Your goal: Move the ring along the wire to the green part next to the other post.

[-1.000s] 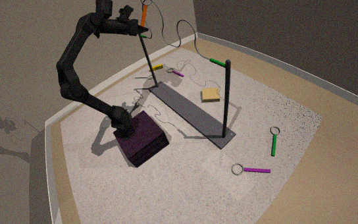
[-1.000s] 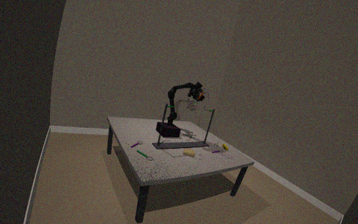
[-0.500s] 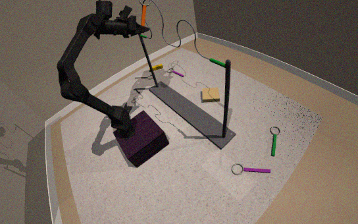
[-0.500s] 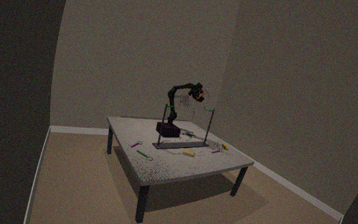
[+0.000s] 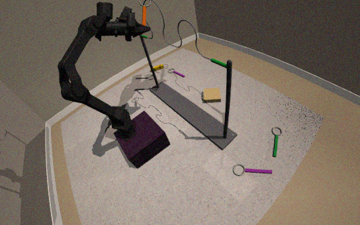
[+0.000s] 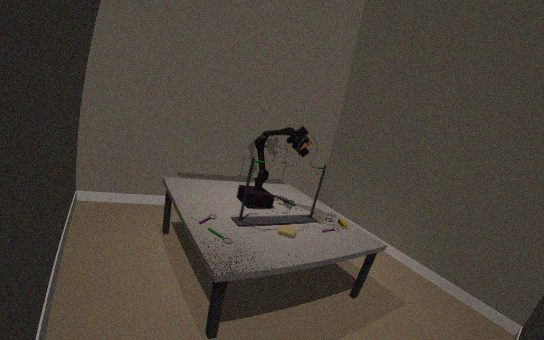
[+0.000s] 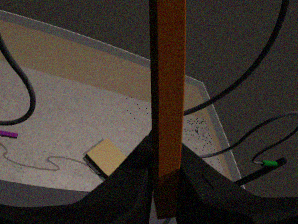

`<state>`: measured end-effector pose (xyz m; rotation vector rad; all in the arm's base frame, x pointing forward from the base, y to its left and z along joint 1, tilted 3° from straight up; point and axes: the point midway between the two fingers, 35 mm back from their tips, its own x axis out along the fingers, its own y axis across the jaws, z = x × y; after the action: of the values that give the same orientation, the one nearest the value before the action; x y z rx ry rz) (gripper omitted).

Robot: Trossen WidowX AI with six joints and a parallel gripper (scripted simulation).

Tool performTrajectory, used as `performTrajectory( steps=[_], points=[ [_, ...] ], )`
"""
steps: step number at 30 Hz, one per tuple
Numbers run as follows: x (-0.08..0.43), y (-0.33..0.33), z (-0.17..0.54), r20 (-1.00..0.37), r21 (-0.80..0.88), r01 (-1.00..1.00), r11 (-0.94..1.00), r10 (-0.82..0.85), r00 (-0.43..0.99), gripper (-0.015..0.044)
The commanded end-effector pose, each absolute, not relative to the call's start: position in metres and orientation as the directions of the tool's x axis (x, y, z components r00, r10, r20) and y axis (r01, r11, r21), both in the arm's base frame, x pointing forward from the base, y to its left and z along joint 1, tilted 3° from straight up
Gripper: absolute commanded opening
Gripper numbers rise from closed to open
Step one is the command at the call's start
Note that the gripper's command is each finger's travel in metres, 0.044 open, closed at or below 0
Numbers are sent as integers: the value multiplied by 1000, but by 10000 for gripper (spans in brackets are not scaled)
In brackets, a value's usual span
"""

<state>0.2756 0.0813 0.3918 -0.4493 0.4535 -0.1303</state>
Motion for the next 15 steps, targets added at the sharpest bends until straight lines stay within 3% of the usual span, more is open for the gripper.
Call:
performTrajectory(
  steps=[1, 15],
  points=[
    [276, 81, 392, -377, -492, 24, 870, -238, 895, -150],
    [276, 76, 394, -315, -635, 31, 772, -296, 902, -150]
  ],
)
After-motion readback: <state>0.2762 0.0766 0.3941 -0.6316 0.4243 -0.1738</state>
